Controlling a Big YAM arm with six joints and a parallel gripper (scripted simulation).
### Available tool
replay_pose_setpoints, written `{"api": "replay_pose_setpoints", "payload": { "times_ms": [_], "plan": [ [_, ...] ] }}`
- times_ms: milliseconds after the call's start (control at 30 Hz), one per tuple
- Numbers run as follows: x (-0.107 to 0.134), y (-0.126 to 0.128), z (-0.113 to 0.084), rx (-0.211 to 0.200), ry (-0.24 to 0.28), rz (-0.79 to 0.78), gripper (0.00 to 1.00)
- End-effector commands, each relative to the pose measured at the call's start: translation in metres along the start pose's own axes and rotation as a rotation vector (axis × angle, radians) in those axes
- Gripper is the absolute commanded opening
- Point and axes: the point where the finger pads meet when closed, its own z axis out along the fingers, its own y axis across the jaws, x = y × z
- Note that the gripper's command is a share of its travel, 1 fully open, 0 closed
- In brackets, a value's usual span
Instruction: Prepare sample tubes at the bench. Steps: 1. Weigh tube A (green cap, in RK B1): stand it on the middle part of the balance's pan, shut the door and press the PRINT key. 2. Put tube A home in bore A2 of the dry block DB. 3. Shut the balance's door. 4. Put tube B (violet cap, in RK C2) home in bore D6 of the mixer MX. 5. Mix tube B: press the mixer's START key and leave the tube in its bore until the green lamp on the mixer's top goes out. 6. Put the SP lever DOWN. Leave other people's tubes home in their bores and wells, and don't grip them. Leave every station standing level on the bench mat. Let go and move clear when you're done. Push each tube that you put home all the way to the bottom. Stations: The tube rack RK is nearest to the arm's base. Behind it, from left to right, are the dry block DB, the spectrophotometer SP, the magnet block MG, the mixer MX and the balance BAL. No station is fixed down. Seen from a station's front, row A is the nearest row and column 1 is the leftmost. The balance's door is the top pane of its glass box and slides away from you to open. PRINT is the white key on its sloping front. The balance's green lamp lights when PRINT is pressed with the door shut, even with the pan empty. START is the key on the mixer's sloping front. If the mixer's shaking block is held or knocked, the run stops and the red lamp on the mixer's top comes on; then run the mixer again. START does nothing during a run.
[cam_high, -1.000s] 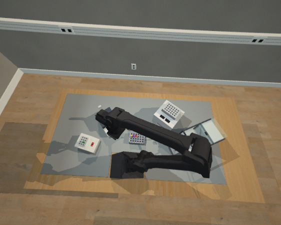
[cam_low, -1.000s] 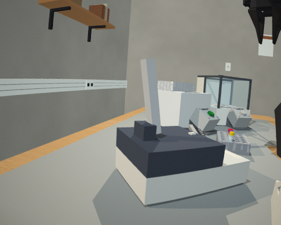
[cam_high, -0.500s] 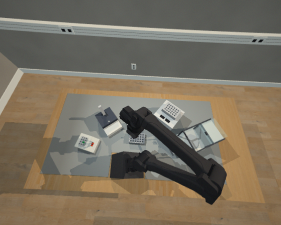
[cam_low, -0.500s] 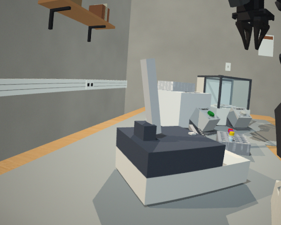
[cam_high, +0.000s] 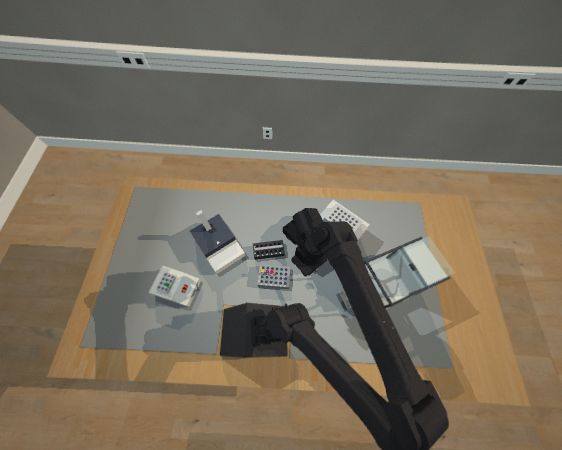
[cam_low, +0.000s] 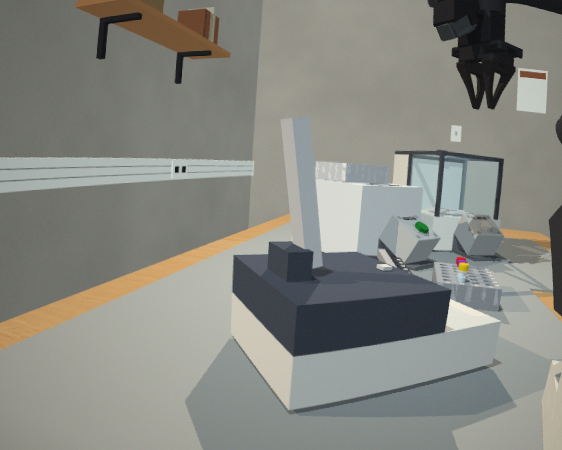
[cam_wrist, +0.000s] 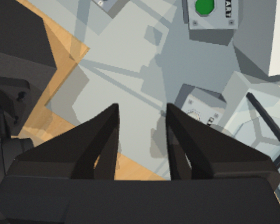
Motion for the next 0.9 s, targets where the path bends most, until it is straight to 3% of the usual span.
{"api": "replay_pose_setpoints", "payload": {
  "times_ms": [0, 867],
  "plan": [
    [0.007, -0.036, -0.016, 0.010, -0.050, -0.012, 0.30],
    [0.139, -0.199, -0.010, 0.028, -0.004, 0.164, 0.30]
  ]
}}
